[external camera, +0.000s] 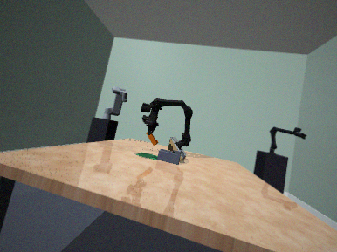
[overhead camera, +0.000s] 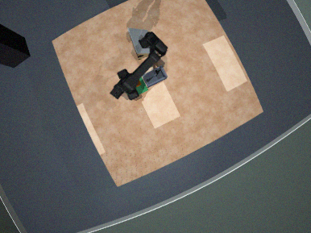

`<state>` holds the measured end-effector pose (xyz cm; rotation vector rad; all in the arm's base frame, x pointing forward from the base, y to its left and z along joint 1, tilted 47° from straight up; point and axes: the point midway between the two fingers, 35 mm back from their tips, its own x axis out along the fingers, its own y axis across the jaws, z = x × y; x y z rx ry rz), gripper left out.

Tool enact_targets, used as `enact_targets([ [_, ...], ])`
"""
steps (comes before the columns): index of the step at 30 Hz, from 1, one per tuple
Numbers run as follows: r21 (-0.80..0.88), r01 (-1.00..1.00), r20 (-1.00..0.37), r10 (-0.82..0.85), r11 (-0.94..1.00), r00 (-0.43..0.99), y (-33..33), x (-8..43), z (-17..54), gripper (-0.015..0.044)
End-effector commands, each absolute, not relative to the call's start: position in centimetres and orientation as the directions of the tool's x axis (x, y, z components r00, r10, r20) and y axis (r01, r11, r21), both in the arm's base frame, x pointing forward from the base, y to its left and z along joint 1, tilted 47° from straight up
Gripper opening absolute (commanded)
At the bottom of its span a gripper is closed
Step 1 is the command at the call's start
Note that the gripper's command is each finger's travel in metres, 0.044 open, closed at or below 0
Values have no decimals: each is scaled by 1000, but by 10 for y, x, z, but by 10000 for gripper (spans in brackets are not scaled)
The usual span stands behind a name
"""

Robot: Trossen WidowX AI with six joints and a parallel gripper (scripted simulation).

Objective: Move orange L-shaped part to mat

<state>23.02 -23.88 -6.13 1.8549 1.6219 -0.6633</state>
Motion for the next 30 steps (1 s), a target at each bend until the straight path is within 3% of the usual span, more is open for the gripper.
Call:
enact_targets([
  [1, 96, 991, -695, 707, -89, 131, -234, 230, -68, 0],
  [30, 97, 991, -694, 708, -89, 132, -201, 236, -100, 0],
])
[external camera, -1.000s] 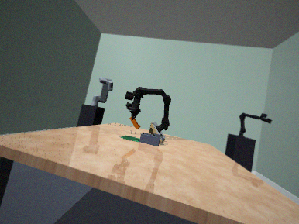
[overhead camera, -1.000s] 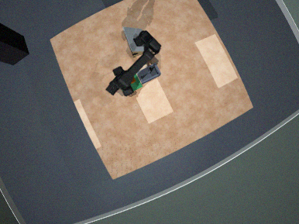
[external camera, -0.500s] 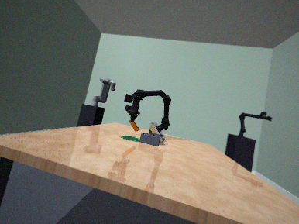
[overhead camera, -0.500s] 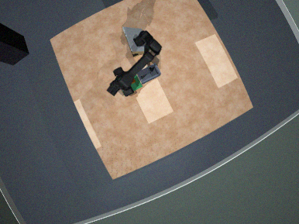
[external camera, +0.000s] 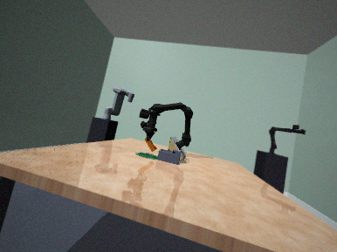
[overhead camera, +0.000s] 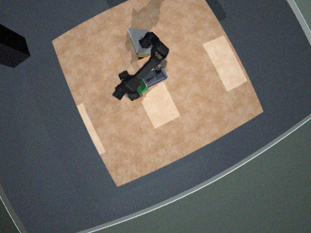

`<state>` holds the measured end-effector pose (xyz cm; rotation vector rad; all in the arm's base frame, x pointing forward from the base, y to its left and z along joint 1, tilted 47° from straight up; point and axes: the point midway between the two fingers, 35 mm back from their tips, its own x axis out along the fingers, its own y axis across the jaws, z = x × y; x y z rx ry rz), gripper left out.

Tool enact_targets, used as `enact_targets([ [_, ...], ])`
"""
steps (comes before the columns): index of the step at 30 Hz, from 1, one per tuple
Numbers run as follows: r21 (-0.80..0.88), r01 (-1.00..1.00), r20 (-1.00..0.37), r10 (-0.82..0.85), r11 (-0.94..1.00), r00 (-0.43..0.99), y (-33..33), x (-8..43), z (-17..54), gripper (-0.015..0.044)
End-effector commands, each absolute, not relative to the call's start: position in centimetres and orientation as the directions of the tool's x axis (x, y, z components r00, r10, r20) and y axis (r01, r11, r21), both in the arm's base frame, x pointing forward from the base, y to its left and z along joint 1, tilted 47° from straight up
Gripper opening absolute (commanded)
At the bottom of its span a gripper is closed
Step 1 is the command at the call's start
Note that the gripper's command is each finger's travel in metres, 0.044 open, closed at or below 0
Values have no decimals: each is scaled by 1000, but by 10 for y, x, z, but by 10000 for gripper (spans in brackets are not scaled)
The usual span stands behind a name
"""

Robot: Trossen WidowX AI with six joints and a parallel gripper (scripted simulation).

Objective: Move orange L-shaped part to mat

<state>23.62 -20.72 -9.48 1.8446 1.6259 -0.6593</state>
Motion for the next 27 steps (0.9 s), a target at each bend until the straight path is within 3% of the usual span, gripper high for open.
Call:
enact_targets([
  [1, 97, 991, -694, 708, -89, 132, -200, 236, -101, 0],
  [27, 98, 991, -693, 709, -89, 132, -182, 239, -118, 0],
])
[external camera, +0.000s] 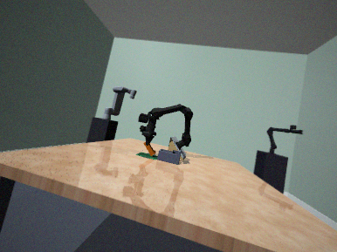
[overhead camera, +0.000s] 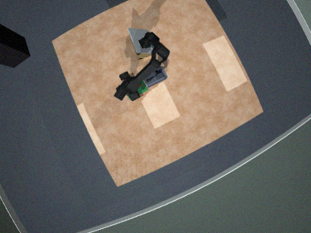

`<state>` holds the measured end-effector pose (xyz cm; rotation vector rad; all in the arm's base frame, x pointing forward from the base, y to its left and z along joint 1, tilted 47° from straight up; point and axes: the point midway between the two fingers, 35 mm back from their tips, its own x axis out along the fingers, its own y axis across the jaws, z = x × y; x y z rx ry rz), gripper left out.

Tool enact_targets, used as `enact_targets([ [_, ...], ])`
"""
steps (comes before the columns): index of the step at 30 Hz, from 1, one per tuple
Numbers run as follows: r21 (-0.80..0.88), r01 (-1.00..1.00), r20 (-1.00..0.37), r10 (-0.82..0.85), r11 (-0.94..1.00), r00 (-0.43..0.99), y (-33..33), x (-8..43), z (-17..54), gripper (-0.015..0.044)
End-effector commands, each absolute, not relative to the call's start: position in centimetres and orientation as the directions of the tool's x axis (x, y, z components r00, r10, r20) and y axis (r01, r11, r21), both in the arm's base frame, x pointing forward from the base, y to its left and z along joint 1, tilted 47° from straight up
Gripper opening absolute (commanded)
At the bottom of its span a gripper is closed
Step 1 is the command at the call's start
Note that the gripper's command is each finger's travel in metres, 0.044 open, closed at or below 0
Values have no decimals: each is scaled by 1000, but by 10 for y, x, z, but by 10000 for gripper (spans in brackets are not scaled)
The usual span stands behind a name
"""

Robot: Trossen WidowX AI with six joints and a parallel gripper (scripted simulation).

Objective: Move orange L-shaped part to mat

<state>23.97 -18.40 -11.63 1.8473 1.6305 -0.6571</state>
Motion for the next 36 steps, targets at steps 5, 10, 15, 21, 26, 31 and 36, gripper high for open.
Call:
enact_targets([
  [5, 98, 991, -693, 709, -89, 132, -182, 239, -118, 0],
  [10, 98, 991, -693, 709, -89, 132, -182, 239, -118, 0],
  [15, 98, 991, -693, 709, -89, 132, -182, 239, -118, 0],
  [21, 100, 992, -697, 706, -82, 129, -183, 239, -117, 131],
  [26, 100, 992, -697, 706, -82, 129, -185, 239, -116, 263],
  [31, 98, 992, -697, 705, -86, 130, -216, 236, -89, 394],
  [36, 96, 991, -695, 707, -89, 130, -244, 227, -58, 400],
])
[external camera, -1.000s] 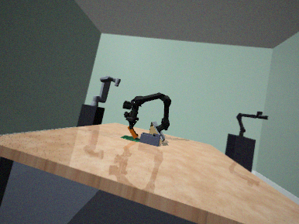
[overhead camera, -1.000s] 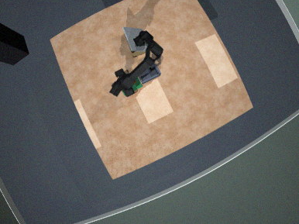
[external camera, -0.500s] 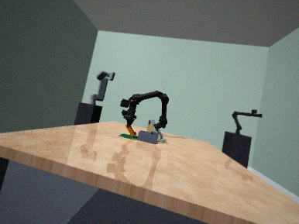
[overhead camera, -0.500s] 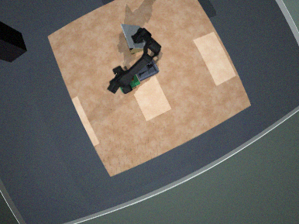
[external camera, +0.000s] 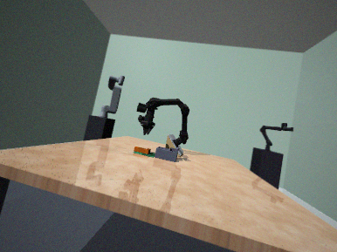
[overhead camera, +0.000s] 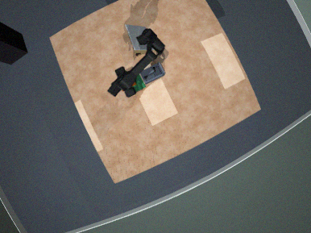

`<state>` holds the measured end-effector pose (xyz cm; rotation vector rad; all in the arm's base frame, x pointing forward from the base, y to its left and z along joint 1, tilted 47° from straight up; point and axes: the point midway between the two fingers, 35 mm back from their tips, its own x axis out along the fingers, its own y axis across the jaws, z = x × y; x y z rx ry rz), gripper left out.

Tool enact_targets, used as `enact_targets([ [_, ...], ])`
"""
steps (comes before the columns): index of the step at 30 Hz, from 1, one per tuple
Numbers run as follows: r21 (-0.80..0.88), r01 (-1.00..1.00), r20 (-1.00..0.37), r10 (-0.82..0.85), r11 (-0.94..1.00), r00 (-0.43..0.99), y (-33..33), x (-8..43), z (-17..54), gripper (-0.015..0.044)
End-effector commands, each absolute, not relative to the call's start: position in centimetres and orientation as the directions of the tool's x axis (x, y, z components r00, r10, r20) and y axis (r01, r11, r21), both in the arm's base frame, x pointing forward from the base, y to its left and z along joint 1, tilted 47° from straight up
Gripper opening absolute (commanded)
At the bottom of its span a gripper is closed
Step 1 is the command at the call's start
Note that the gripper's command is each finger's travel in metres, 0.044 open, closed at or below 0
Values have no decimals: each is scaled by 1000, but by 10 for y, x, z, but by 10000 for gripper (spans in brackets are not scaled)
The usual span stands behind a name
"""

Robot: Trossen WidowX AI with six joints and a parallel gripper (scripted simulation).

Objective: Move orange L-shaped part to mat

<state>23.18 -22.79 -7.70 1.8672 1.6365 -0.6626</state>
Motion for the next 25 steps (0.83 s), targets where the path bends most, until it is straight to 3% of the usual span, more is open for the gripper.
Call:
enact_targets([
  [1, 96, 991, -695, 707, -89, 130, -244, 227, -58, 400],
  [25, 97, 990, -696, 704, -106, 144, -243, 227, -63, 400],
])
